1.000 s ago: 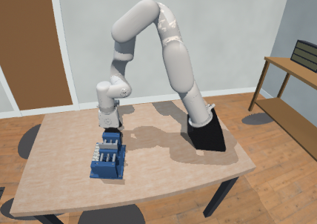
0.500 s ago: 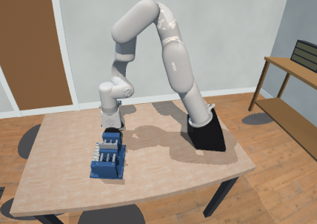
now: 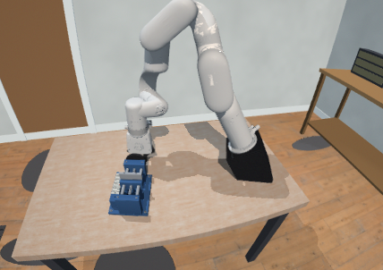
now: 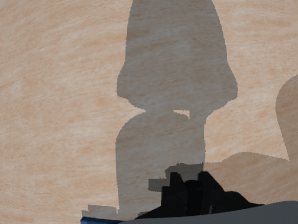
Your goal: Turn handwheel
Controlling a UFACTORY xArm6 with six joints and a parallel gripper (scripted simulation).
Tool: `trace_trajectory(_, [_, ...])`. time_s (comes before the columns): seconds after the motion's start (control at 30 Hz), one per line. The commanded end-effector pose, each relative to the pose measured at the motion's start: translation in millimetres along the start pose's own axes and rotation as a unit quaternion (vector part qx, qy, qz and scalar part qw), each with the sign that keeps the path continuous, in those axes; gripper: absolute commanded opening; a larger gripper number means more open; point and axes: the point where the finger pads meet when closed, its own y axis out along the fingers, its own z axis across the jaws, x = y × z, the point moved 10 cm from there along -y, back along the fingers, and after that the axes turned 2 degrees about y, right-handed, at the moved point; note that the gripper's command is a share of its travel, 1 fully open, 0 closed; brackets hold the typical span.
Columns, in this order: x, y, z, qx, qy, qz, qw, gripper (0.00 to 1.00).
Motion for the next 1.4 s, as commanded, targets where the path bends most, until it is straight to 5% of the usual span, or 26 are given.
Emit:
trace_trajectory(0.0, [0, -5, 5, 0.0, 0.0, 0.0, 1.0, 0.06])
trace_trajectory(0.9, [0, -36, 10, 0.0, 0.0, 0.0, 1.0, 0.06])
trace_trajectory(1.37, [1, -55, -20, 0.0, 0.0, 0.0, 1.0, 0.06])
